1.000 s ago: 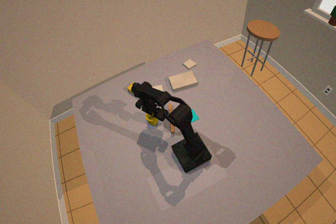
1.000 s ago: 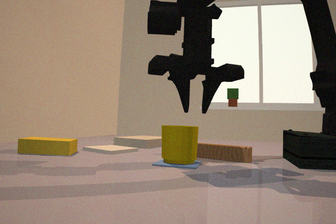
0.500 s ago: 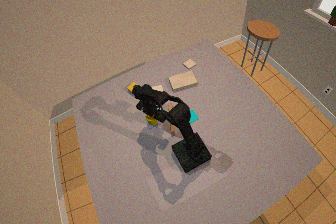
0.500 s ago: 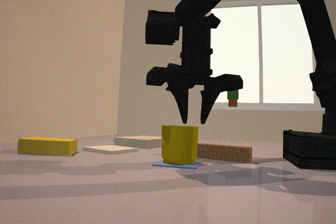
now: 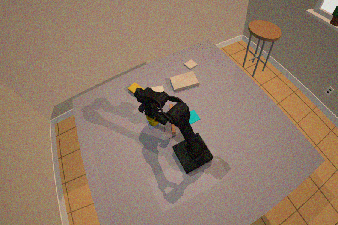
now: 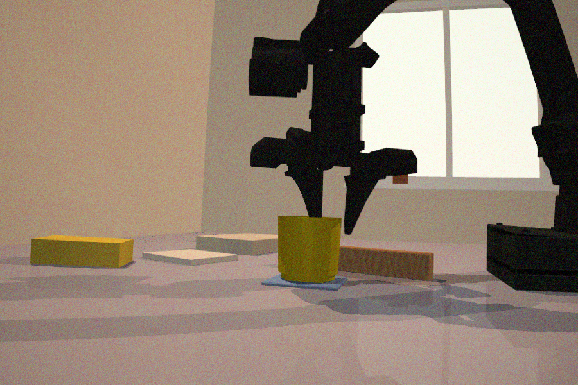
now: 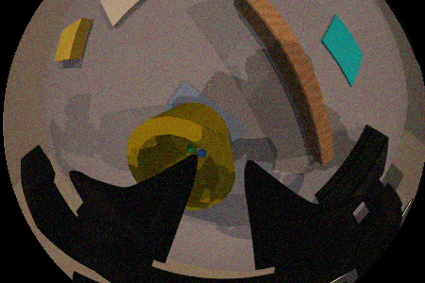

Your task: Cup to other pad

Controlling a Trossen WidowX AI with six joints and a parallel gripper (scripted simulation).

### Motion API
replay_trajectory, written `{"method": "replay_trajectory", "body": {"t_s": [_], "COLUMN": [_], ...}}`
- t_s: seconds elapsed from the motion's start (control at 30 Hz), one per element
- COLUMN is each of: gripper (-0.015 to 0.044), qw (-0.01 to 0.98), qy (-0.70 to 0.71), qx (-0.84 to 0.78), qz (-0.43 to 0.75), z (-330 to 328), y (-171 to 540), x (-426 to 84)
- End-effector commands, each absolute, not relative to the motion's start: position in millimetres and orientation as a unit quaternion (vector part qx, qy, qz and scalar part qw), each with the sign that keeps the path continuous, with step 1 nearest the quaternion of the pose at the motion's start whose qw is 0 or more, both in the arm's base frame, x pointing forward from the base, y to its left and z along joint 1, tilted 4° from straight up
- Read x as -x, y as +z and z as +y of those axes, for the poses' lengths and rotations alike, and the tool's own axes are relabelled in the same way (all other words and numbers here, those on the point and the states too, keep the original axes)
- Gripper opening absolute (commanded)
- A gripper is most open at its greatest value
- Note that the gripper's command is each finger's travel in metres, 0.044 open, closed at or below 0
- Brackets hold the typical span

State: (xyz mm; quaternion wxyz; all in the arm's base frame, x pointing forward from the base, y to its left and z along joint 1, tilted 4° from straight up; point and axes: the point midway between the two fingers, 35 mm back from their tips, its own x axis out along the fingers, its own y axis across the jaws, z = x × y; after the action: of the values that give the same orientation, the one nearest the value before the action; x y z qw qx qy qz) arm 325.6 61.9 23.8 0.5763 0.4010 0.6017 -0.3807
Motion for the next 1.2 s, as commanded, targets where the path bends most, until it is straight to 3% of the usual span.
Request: {"method": "replay_trajectory", "body": {"t_s": [0.0,0.4,1.17], "gripper": [0.0166,0.0166,0.0013], "qw": [0.573,0.573,0.575], "qy": [-0.382,-0.382,-0.382], "qx": [-0.402,-0.402,-0.400], "qz": [0.603,0.604,0.603], "z": [62,62,62], "y": [16,4,6], "x": [-324,-322,-323]}}
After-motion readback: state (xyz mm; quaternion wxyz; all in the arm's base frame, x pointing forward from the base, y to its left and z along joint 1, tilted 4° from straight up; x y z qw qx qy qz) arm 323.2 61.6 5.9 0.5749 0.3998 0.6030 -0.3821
